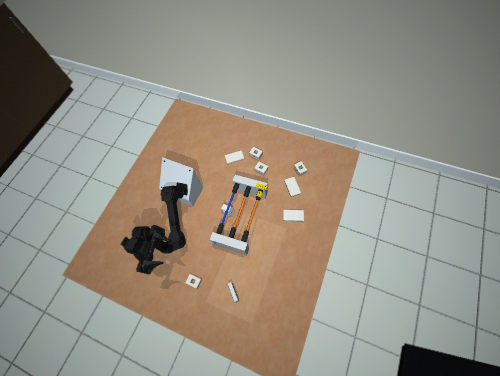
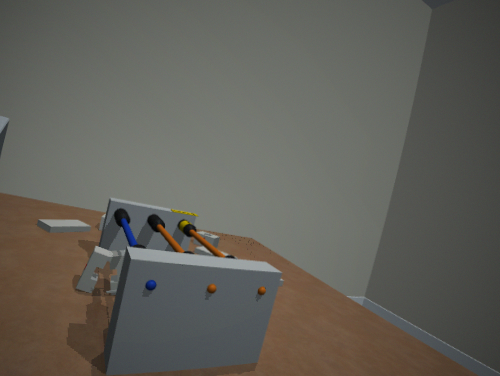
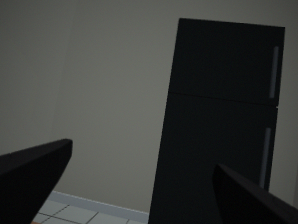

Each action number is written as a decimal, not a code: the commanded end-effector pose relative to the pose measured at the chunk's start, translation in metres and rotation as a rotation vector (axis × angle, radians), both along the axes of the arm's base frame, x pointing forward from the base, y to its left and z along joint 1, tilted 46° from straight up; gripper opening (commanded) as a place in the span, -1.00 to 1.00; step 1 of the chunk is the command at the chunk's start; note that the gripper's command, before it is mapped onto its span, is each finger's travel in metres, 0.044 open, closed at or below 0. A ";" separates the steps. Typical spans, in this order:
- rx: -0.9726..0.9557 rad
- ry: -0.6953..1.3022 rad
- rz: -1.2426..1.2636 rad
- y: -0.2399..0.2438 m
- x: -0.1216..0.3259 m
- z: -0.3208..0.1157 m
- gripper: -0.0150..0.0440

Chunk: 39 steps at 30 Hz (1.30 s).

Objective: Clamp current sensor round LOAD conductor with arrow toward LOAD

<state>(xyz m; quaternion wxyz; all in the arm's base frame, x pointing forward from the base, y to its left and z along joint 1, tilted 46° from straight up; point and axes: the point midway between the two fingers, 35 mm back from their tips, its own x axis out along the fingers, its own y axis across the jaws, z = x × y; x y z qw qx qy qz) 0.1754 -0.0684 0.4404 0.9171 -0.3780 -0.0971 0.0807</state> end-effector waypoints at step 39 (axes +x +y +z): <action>0.387 -0.232 -0.074 0.123 0.089 -0.024 1.00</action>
